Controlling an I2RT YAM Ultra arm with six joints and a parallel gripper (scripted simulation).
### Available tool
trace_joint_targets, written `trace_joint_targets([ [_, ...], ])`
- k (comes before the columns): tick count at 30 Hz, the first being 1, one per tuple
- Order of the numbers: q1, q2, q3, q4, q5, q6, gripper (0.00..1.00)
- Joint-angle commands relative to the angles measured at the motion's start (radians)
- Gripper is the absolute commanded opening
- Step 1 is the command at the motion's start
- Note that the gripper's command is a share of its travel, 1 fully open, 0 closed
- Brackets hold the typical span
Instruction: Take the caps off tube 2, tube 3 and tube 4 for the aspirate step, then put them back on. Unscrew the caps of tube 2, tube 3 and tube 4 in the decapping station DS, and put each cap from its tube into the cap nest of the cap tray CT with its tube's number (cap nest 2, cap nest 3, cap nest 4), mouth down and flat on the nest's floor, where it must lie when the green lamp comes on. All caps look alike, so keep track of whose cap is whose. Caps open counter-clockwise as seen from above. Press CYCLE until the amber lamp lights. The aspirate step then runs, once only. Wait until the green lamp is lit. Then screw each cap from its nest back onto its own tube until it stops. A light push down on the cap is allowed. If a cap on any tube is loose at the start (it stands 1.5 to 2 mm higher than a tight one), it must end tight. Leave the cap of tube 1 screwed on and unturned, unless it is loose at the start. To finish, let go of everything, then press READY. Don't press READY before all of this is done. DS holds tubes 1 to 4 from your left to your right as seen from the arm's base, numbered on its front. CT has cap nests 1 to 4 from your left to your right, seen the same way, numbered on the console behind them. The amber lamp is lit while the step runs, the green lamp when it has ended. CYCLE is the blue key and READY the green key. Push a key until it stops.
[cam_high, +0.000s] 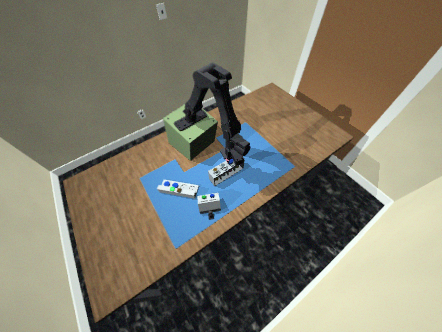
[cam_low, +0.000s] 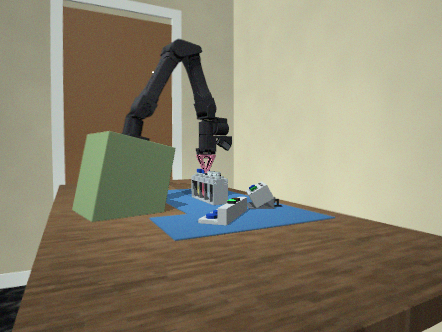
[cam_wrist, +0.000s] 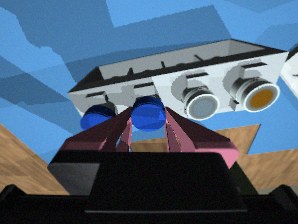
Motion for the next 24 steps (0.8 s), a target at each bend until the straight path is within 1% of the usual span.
trace_joint_targets([
  [1, 0.0, -0.008, 0.002, 0.008, 0.0, 0.259, 0.0],
  [4, 0.0, -0.008, 0.002, 0.008, 0.0, 0.409, 0.0],
  [6, 0.0, -0.008, 0.002, 0.008, 0.0, 0.409, 0.0],
  [21, 0.0, -0.007, 0.002, 0.009, 0.0, 1.159, 0.0],
  [23, 0.0, -0.007, 0.002, 0.009, 0.0, 1.159, 0.0],
  [24, 0.0, -0.006, 0.002, 0.01, 0.0, 1.209, 0.0],
])
